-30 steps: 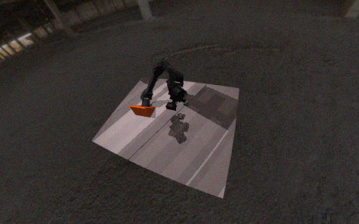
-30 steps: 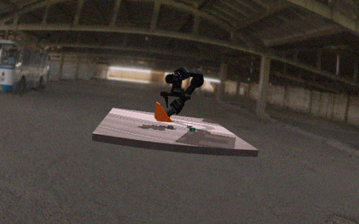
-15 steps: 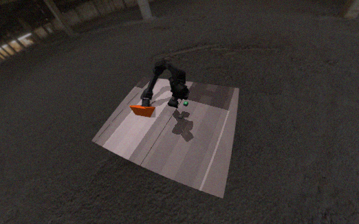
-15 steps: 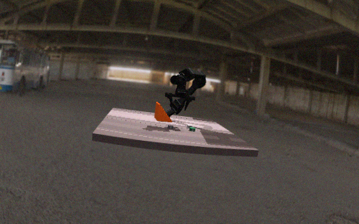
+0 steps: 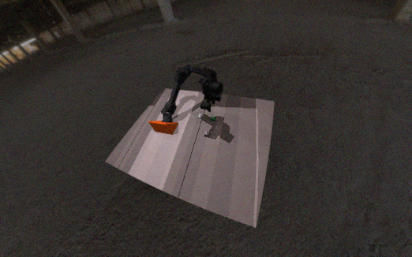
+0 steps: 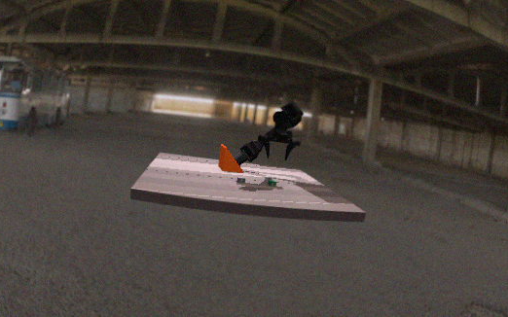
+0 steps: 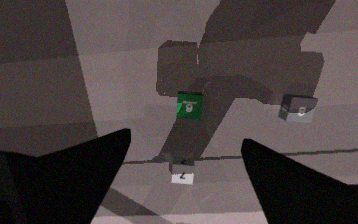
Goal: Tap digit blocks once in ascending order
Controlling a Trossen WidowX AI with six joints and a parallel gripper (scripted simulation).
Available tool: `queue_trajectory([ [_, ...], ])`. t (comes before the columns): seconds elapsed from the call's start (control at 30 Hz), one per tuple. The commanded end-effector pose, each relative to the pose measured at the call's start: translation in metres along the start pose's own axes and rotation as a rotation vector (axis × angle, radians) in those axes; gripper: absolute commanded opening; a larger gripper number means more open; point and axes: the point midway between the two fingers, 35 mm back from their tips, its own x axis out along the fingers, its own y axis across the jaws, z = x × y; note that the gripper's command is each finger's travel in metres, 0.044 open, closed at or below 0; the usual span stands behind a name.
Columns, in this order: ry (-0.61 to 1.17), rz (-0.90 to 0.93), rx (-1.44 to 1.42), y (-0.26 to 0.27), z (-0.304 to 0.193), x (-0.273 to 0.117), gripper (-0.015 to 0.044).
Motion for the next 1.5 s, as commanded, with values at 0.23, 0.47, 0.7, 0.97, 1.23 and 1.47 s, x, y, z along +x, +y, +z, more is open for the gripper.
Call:
queue_trajectory([
  [0.23, 0.043, 0.001, -0.006, 0.005, -0.006, 0.073, 0.0085],
  [0.47, 0.043, 0.001, -0.006, 0.005, -0.006, 0.073, 0.0020],
  [0.7, 0.043, 0.001, -0.006, 0.005, -0.006, 0.076, 0.0020],
  [0.97, 0.043, 0.001, -0.007, 0.005, -0.006, 0.088, 0.0020],
  [1.23, 0.043, 0.002, -0.007, 0.005, -0.007, 0.101, 0.0020],
  [1.47, 0.043, 0.003, -0.007, 0.005, -0.007, 0.103, 0.0020],
])
